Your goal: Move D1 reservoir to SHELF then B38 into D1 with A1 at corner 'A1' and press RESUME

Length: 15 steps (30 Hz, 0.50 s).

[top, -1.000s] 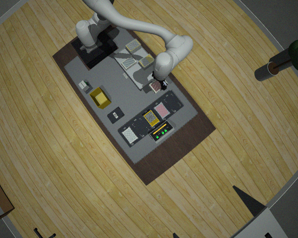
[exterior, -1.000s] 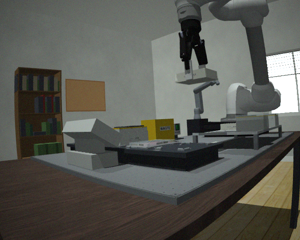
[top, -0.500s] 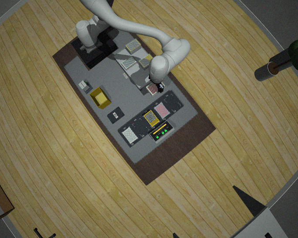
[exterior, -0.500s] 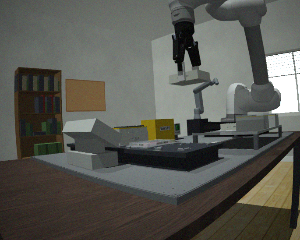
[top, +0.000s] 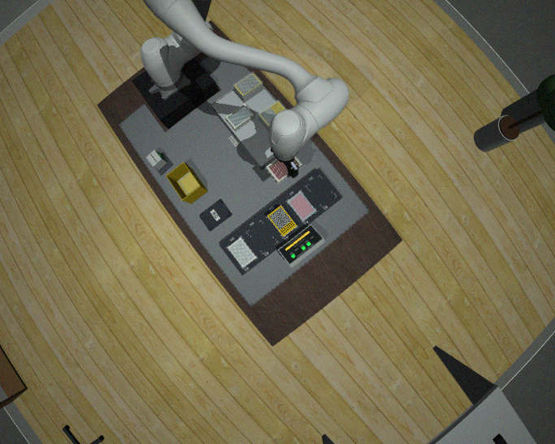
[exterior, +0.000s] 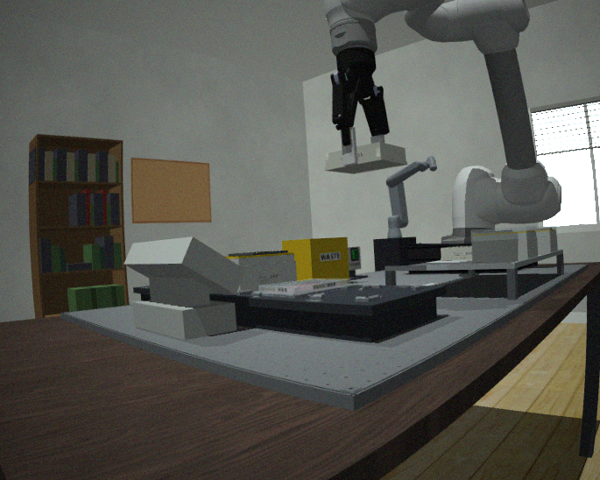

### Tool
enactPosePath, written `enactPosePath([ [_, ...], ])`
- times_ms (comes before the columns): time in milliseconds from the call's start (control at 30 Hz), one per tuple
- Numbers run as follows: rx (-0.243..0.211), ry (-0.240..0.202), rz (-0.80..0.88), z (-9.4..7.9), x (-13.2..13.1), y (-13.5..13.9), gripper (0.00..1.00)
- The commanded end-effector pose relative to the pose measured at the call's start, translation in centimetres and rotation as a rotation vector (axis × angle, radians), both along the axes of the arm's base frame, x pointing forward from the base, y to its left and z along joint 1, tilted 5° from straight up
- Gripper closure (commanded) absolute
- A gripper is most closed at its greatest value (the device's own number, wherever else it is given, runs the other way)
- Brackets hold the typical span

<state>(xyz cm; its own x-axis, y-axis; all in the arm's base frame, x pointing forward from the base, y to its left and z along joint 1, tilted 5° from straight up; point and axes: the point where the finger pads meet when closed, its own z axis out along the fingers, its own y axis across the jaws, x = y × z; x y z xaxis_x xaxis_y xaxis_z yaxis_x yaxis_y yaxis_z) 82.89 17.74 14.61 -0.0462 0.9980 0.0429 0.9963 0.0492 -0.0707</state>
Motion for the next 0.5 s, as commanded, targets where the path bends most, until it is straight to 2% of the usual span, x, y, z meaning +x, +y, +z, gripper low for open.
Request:
enactPosePath([
  [0,0.0,0.0,0.0,0.0,0.0,-0.8,1.0],
  [467,0.0,0.0,0.0,-0.1,0.2,-3.6,1.0],
])
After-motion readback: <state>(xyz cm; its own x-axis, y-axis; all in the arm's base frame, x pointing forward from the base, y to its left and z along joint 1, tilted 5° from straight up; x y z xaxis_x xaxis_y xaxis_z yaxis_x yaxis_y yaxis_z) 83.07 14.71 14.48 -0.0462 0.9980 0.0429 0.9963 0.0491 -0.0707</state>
